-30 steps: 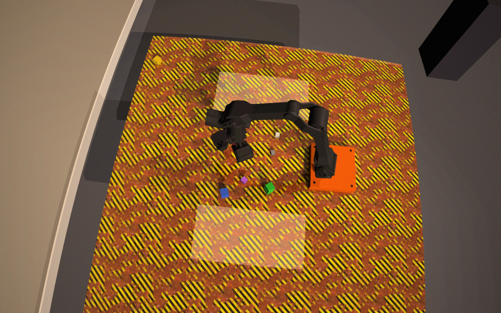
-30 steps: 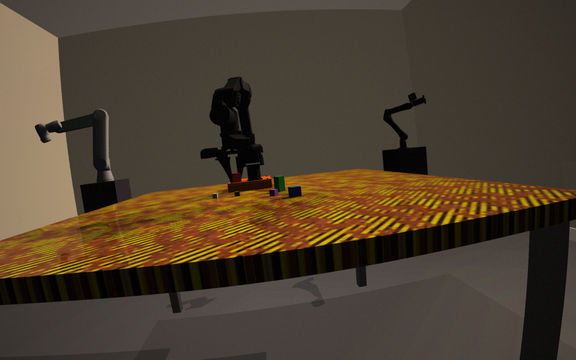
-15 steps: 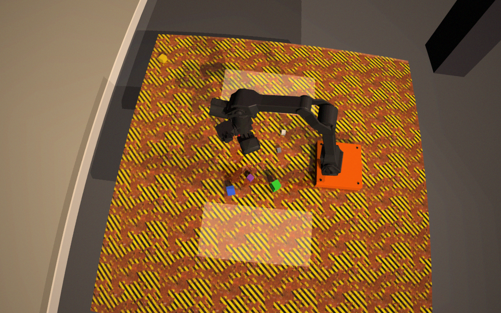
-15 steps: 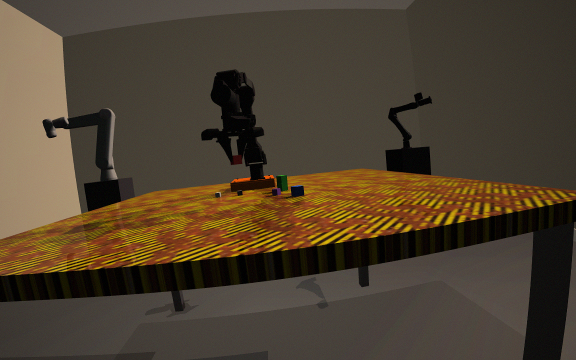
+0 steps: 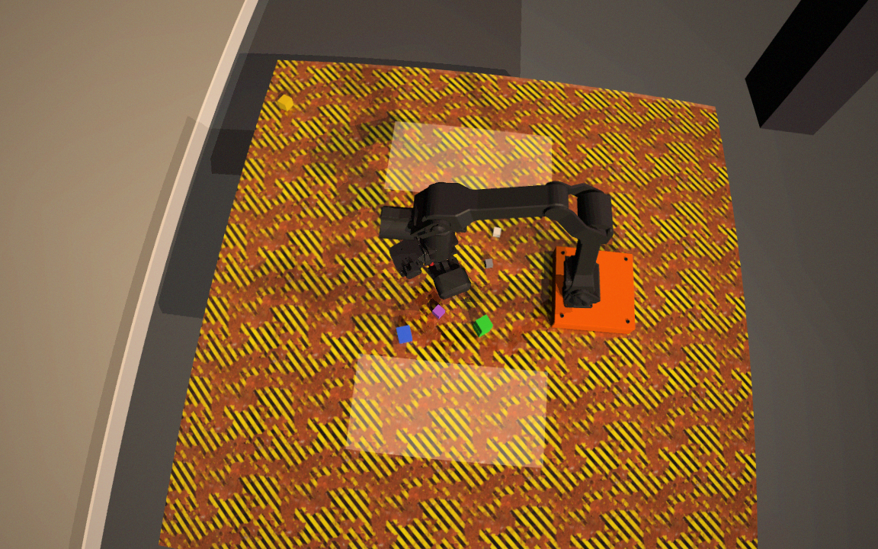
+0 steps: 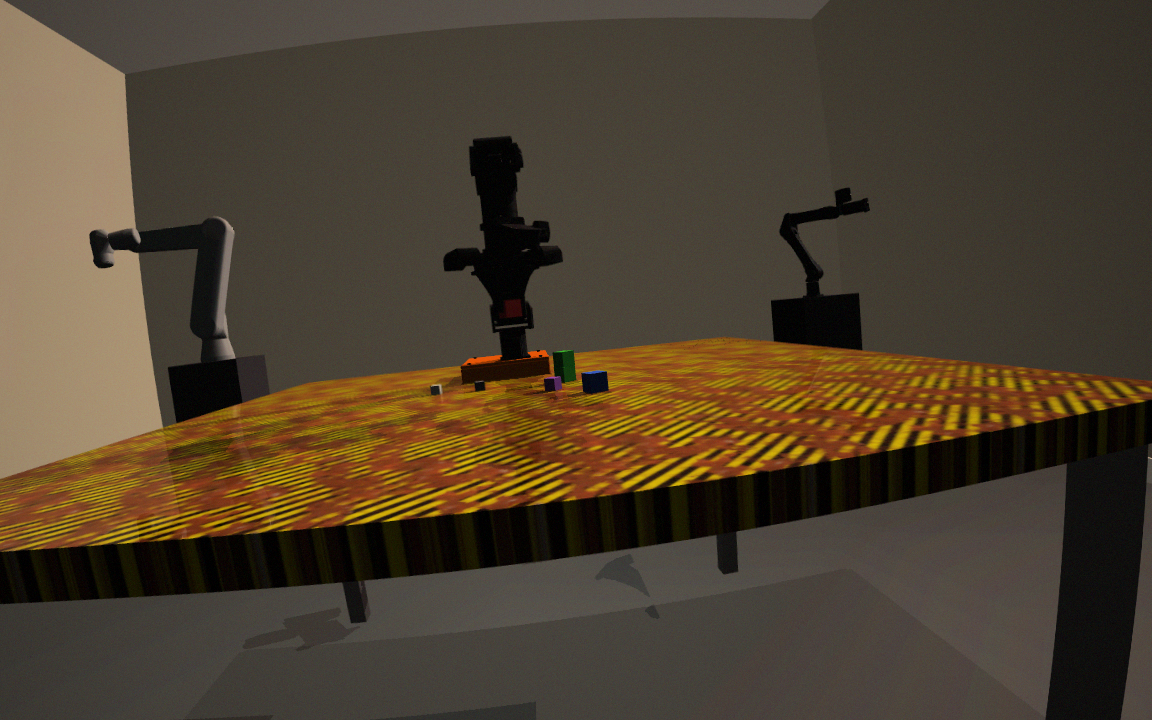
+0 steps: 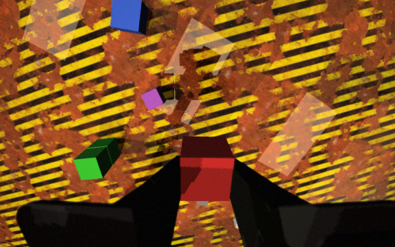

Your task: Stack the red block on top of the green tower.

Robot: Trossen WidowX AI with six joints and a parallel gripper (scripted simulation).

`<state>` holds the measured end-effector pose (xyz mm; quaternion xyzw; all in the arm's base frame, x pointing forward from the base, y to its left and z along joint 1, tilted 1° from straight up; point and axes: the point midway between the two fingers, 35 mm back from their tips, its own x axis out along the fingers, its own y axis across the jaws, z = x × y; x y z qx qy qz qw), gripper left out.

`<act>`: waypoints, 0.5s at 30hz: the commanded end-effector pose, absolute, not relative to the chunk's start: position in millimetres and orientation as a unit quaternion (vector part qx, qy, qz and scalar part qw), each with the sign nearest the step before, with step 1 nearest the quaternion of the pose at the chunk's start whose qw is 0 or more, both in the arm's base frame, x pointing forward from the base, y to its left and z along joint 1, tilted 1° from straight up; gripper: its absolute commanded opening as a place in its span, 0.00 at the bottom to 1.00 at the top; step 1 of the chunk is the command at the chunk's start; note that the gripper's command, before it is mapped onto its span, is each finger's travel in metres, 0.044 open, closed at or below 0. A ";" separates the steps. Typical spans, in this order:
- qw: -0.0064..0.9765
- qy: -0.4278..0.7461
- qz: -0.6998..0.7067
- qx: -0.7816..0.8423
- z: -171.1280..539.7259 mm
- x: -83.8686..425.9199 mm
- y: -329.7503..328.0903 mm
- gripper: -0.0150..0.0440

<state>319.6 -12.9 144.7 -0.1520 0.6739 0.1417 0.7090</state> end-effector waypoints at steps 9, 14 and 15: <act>0.707 0.679 0.136 -0.144 140.3 273.4 38.8 0.25; 0.708 0.680 0.129 -0.140 137.6 255.1 51.9 0.25; 0.708 0.680 0.128 -0.139 137.0 251.4 54.6 0.25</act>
